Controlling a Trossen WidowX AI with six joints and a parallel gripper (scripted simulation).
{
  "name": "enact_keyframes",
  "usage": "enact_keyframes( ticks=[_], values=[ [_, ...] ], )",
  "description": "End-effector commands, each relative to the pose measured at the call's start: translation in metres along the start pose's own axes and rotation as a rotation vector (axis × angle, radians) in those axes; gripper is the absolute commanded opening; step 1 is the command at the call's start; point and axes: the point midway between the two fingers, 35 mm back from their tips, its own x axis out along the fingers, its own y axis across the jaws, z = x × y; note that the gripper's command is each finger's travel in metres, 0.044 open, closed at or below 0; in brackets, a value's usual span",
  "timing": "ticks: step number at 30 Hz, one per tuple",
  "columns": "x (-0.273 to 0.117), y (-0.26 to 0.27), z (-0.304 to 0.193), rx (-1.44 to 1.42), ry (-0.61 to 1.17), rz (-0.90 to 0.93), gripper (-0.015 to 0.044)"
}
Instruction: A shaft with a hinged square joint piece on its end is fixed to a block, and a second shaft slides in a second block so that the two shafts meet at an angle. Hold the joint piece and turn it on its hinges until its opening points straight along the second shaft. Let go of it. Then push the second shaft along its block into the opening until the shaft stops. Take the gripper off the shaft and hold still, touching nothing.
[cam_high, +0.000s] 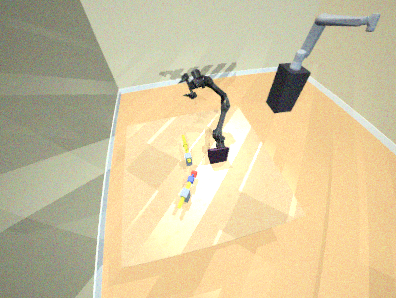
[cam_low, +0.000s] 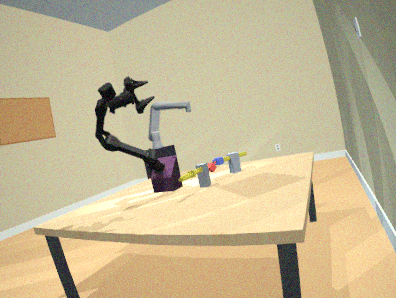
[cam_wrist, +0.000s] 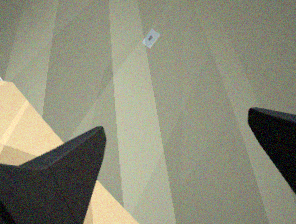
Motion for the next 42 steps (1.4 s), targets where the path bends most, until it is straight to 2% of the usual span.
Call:
enact_keyframes(
  ticks=[1, 21, 32, 42],
  values=[
    [0.026, 0.013, -0.003, 0.099, 0.013, 0.073, 0.0440],
    [0.140, 0.104, -0.003, 0.571, 0.194, 0.425, 0.0440],
    [0.194, 0.179, 0.003, 0.803, 0.418, 0.608, 0.0440],
    [0.226, 0.259, 0.012, 0.962, 0.699, 0.718, 0.0440]
  ],
)
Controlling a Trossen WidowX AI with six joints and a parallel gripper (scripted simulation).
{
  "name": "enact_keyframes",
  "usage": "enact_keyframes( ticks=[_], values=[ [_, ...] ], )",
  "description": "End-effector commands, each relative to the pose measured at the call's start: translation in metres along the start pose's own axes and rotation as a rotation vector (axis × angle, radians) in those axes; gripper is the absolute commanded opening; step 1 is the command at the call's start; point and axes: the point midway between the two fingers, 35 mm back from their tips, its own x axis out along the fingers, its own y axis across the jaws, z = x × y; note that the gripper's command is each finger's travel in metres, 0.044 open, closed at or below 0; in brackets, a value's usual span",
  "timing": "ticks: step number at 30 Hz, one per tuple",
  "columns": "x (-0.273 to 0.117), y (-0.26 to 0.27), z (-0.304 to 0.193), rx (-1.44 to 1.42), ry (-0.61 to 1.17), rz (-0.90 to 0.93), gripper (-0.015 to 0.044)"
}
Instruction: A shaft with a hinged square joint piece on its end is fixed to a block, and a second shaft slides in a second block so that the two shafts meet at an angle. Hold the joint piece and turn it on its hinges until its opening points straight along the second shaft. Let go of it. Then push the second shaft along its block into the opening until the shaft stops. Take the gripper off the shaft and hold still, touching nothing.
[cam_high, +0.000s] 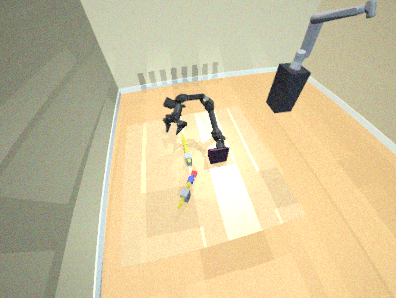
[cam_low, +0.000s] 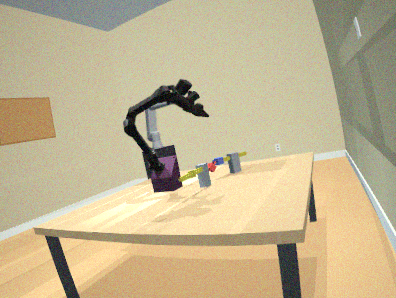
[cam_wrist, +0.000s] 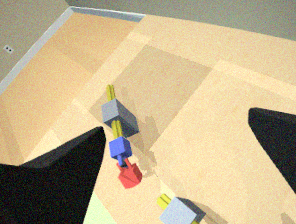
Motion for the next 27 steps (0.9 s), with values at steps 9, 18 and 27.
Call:
enact_keyframes(
  ticks=[9, 18, 27],
  values=[
    [0.089, 0.047, -0.033, 0.250, 0.312, -0.037, 0.0440],
    [0.144, 0.083, -0.072, 0.414, 0.526, -0.171, 0.0440],
    [0.186, 0.116, -0.124, 0.540, 0.688, -0.395, 0.0440]
  ],
)
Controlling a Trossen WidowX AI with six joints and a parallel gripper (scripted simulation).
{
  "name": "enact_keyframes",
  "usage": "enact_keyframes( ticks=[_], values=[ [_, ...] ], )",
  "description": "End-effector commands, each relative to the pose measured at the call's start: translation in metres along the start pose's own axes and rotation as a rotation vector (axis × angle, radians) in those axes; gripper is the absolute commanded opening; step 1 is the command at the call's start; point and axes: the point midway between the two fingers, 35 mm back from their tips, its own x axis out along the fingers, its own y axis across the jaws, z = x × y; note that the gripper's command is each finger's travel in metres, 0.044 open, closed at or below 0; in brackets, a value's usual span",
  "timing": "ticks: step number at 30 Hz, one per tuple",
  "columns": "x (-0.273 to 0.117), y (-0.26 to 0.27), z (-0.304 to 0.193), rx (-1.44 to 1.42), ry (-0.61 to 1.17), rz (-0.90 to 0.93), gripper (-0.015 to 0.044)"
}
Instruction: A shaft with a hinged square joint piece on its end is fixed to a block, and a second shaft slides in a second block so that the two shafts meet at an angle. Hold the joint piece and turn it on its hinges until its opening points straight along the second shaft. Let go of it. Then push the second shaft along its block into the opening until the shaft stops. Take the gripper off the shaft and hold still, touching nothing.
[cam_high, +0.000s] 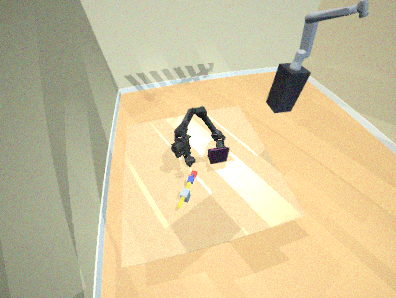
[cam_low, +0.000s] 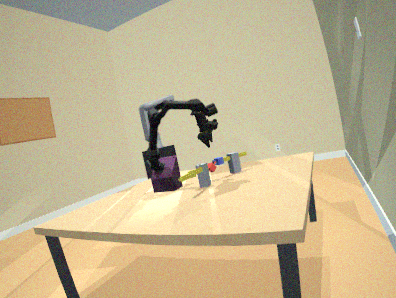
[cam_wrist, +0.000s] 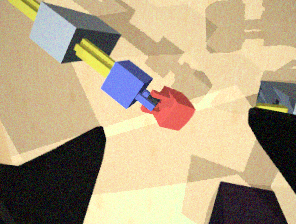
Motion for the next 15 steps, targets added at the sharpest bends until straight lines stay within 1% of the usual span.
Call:
enact_keyframes(
  ticks=[1, 7, 13, 15],
  values=[
    [0.026, 0.009, -0.017, 0.066, 0.042, -0.106, 0.0440],
    [0.058, 0.017, -0.040, 0.159, 0.066, -0.251, 0.0440],
    [0.059, 0.017, -0.040, 0.167, 0.065, -0.255, 0.0440],
    [0.059, 0.017, -0.040, 0.210, 0.057, -0.251, 0.0440]
  ],
)
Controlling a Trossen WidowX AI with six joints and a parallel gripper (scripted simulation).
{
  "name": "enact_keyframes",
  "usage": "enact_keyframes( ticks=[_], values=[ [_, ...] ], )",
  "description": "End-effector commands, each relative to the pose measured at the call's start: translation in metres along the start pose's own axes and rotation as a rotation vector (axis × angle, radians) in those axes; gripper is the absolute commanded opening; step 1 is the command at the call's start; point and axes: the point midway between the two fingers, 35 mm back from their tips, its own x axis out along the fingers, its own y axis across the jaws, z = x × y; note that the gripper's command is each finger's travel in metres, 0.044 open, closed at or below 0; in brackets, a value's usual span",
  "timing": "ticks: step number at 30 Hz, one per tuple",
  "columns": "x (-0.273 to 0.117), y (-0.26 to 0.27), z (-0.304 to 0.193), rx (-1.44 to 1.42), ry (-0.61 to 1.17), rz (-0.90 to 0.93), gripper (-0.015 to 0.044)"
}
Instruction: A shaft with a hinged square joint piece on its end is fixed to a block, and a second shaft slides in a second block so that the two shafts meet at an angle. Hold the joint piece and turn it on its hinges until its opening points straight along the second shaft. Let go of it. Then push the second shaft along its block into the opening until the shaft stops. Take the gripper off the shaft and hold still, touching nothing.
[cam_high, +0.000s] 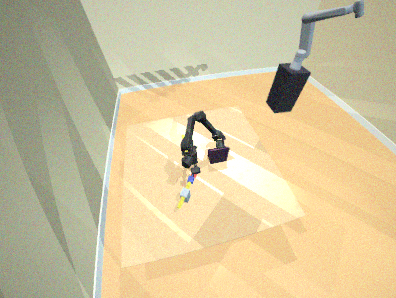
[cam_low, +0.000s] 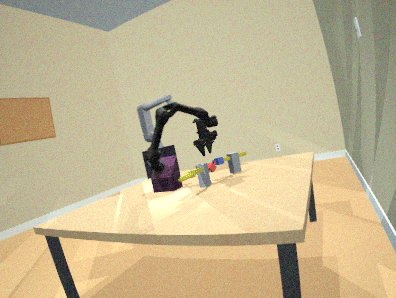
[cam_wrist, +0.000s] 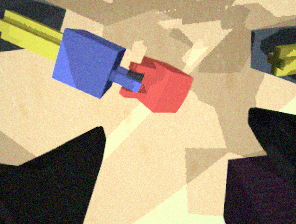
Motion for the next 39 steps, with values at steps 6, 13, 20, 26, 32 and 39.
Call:
enact_keyframes(
  ticks=[6, 13, 20, 26, 32, 39],
  values=[
    [0.003, -0.001, -0.001, 0.236, -0.014, 0.020, 0.0440],
    [0.006, -0.001, -0.001, 0.467, -0.018, 0.050, 0.0440],
    [0.008, -0.001, -0.001, 0.698, -0.016, 0.081, 0.0440],
    [0.010, -0.002, -0.001, 0.896, -0.009, 0.108, 0.0440],
    [0.012, -0.003, -0.001, 1.093, 0.002, 0.136, 0.0440],
    [0.014, -0.003, -0.002, 1.323, 0.021, 0.169, 0.0440]
  ],
)
